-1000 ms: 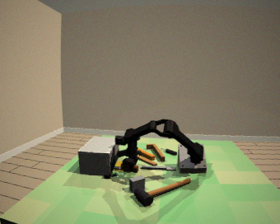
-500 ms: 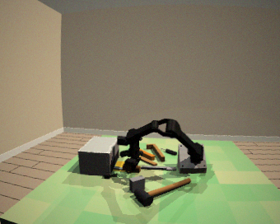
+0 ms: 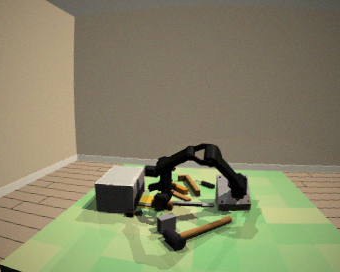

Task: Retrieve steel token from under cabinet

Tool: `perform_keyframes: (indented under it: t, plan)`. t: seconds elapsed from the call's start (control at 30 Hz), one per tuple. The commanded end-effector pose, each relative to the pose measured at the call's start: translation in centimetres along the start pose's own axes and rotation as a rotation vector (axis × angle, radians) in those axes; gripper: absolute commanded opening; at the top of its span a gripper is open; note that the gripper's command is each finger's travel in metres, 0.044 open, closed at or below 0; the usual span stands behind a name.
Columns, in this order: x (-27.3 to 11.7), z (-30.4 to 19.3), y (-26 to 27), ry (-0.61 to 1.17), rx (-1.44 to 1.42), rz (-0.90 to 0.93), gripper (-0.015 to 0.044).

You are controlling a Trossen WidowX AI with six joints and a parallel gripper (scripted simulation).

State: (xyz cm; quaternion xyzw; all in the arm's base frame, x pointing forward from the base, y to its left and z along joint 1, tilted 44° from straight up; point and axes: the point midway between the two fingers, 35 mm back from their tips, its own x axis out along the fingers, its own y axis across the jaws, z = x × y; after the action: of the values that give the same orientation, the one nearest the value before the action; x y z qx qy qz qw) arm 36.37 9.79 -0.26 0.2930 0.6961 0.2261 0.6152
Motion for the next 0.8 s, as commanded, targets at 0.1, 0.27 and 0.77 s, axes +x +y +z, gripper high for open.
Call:
perform_keyframes:
  t: [0.1,0.27,0.77]
  plan:
    - [0.1,-0.8,0.0,0.003,0.009,0.0,0.0]
    - [0.1,-1.3,0.0,0.003,0.009,0.0,0.0]
    - [0.1,-2.8,0.1,0.004,0.01,0.0,0.0]
